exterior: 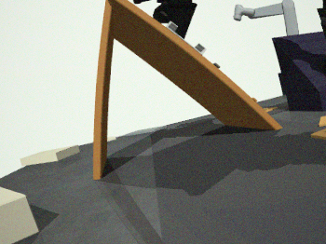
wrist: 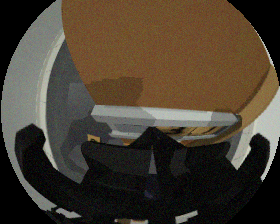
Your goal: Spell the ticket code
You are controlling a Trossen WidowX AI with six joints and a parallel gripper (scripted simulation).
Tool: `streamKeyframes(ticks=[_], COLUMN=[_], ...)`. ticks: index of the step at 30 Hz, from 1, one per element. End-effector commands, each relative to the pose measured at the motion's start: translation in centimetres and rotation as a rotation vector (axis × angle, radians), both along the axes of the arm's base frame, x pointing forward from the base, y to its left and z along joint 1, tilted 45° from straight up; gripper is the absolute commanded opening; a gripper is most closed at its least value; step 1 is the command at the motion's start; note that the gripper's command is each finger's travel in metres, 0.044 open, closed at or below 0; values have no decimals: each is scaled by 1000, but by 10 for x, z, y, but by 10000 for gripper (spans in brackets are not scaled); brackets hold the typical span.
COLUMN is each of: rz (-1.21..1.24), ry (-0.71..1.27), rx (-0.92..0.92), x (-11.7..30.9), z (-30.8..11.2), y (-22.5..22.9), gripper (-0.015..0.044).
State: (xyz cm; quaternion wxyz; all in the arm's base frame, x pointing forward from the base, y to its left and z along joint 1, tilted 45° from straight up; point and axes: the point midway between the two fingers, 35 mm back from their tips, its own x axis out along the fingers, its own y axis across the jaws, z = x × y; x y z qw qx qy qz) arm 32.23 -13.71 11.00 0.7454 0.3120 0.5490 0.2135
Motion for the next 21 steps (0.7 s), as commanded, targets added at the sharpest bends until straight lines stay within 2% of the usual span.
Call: streamKeyframes(ticks=[1, 21], rz=[3, 3], ry=[2, 2], rx=[2, 1], x=[0, 0], z=[-3, -8], y=[-1, -5], gripper=[0, 0])
